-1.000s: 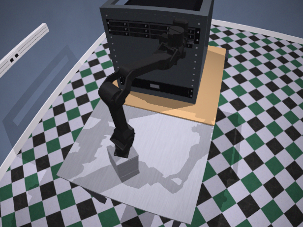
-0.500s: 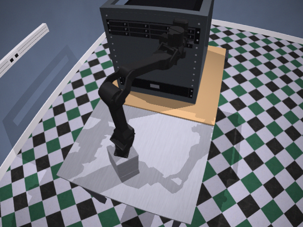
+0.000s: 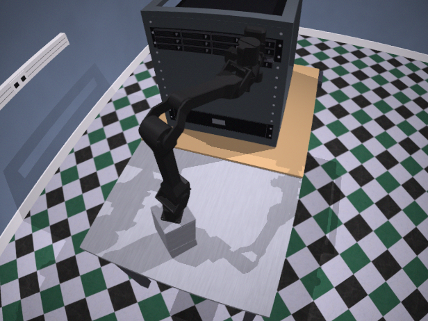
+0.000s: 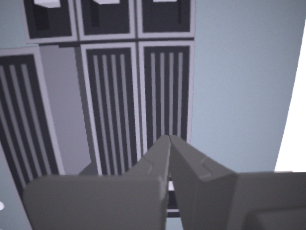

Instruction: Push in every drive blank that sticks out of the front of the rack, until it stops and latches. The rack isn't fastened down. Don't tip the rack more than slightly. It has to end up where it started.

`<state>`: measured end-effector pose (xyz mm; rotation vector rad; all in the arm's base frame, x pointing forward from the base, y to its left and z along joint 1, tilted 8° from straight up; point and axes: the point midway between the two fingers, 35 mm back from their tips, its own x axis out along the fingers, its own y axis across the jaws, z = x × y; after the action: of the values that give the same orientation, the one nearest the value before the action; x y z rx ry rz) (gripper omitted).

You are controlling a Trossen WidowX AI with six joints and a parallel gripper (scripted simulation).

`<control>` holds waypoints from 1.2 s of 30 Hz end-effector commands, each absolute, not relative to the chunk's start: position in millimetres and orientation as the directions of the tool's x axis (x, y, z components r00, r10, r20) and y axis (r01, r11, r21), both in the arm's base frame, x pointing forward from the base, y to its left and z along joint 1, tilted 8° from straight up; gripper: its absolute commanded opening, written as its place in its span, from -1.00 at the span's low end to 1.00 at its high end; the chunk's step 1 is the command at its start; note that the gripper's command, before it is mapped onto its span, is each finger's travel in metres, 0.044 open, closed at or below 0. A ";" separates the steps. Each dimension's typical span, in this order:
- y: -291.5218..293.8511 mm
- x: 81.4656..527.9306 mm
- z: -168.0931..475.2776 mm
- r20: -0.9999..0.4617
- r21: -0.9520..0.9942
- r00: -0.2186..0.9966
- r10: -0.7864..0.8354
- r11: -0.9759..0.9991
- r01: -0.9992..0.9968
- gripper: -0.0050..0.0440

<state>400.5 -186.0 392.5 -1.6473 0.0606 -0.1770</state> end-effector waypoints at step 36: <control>-176.4 341.3 387.6 0.103 -0.991 0.983 -0.149 -0.103 0.088 -1.00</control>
<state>346.5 -179.5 390.2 -1.6586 0.0581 -0.1930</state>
